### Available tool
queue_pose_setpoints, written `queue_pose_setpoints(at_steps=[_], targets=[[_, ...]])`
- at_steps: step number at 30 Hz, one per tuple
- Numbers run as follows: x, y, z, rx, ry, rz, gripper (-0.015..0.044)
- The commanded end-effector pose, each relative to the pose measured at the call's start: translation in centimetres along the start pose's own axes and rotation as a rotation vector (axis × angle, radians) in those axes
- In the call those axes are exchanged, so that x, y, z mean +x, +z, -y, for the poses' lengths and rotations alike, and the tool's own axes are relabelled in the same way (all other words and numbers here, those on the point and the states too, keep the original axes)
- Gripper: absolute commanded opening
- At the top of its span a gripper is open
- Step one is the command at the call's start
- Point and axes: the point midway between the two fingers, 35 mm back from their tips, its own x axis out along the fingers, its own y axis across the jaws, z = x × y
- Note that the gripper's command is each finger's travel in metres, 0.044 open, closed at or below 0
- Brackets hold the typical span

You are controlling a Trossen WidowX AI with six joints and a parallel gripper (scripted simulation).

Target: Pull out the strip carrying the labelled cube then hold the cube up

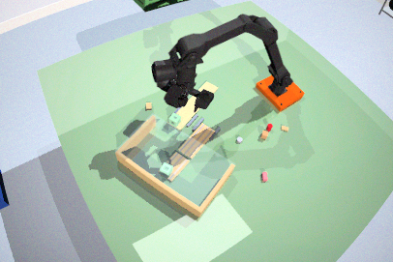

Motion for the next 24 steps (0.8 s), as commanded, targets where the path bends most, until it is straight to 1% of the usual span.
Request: queue_pose_setpoints(at_steps=[1, 10, 17, 24], targets=[[-0.3, 1.5, 0.3, 0.005, -0.006, 0.002, 0.044], [-0.8, 4.2, 0.8, 0.005, -0.006, 0.004, 0.044], [0.1, 4.2, 0.8, 0.005, -0.006, 0.004, 0.0256], [1.2, 4.3, 0.8, 0.005, -0.006, 0.004, 0.025]])
